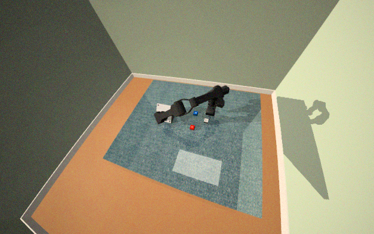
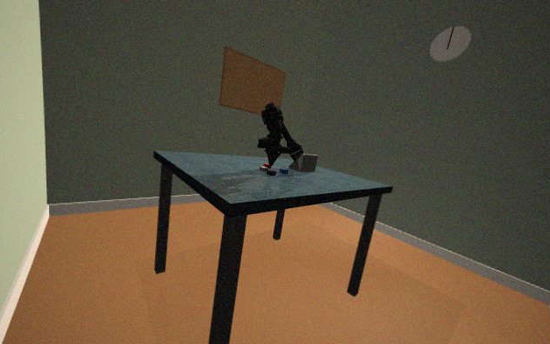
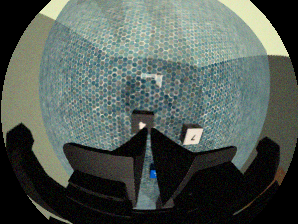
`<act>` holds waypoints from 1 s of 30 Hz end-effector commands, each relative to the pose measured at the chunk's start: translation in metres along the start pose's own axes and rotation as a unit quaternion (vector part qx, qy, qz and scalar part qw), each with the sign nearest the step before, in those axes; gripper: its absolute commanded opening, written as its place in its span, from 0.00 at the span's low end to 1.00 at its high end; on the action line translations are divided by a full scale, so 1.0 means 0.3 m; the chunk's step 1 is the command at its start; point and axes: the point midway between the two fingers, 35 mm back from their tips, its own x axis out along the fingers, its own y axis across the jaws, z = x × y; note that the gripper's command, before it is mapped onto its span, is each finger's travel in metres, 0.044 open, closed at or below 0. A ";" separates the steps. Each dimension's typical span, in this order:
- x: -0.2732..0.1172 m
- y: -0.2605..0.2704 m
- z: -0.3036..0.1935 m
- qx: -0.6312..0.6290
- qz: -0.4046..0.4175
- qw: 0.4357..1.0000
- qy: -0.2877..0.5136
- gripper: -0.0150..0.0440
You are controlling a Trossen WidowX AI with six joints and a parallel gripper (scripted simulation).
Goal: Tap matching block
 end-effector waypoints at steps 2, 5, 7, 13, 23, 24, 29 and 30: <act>0.021 -0.002 -0.002 -0.004 -0.003 1.000 0.000 0.29; 0.037 -0.002 -0.001 -0.004 -0.003 1.000 0.000 0.29; 0.048 -0.002 -0.001 -0.004 -0.003 1.000 0.000 0.29; 0.079 -0.003 -0.001 -0.004 -0.003 1.000 0.000 0.29; 0.103 -0.003 -0.002 -0.004 -0.003 1.000 0.000 0.29; 0.103 -0.003 -0.002 -0.004 -0.003 1.000 0.000 0.29; 0.002 -0.002 -0.002 -0.004 -0.003 1.000 0.000 0.29; 0.002 -0.002 -0.002 -0.004 -0.003 1.000 0.000 0.29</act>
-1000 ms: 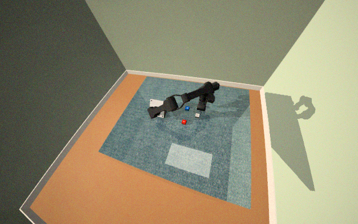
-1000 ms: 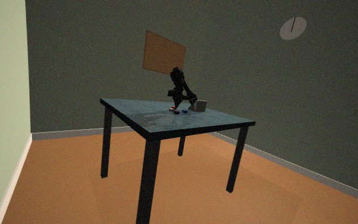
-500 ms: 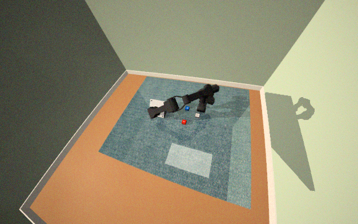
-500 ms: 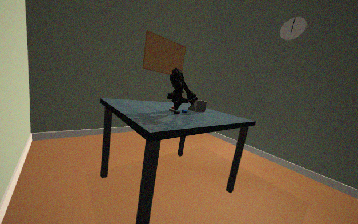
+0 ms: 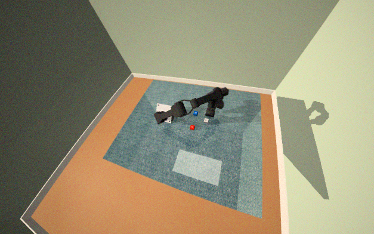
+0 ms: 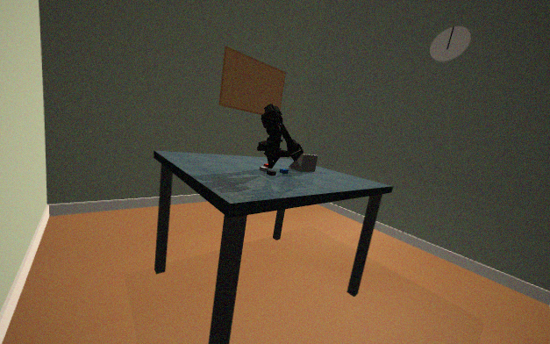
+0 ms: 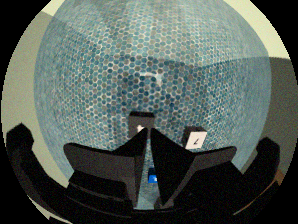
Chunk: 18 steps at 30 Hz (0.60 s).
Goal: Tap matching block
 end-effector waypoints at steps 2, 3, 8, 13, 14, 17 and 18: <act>-0.047 0.003 0.005 0.004 0.004 1.000 -0.003 0.29; -0.050 0.006 0.001 0.003 0.004 1.000 -0.003 0.33; -0.147 0.103 -0.123 -0.018 0.013 1.000 -0.004 0.56; -0.275 0.203 -0.326 -0.011 0.012 1.000 -0.001 0.78; -0.292 0.213 -0.356 -0.007 0.011 1.000 -0.001 0.82; -0.317 0.227 -0.404 0.001 0.008 1.000 0.000 0.93; -0.319 0.227 -0.407 0.002 0.008 1.000 0.000 0.93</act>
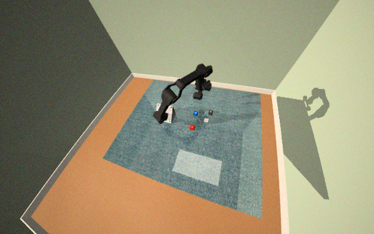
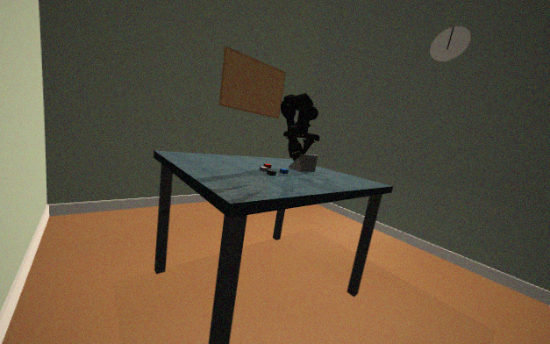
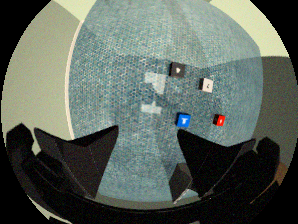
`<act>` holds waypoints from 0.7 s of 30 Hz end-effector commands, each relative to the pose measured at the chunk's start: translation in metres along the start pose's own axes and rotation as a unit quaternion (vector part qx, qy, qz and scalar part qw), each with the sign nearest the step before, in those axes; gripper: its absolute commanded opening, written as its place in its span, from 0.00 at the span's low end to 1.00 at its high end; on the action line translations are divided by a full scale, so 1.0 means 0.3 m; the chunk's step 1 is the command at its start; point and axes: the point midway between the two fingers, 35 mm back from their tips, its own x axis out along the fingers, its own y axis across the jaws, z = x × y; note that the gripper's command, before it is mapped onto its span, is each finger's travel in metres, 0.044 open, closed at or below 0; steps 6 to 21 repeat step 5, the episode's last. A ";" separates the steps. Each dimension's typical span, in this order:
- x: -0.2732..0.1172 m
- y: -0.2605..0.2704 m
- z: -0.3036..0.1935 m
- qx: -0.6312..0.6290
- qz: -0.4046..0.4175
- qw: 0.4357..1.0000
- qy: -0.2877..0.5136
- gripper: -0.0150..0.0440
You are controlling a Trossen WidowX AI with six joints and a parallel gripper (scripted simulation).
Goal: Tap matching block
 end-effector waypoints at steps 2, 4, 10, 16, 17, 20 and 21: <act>-0.015 0.005 -0.055 0.015 -0.007 1.000 0.010 0.93; -0.015 0.005 -0.055 0.015 -0.007 1.000 0.010 0.93; -0.015 0.005 -0.055 0.015 -0.007 1.000 0.010 0.93; -0.015 0.005 -0.055 0.015 -0.007 1.000 0.010 0.93; -0.015 0.005 -0.055 0.015 -0.007 1.000 0.010 0.93; -0.015 0.005 -0.055 0.015 -0.007 1.000 0.010 0.93; -0.015 0.005 -0.055 0.015 -0.007 1.000 0.010 0.93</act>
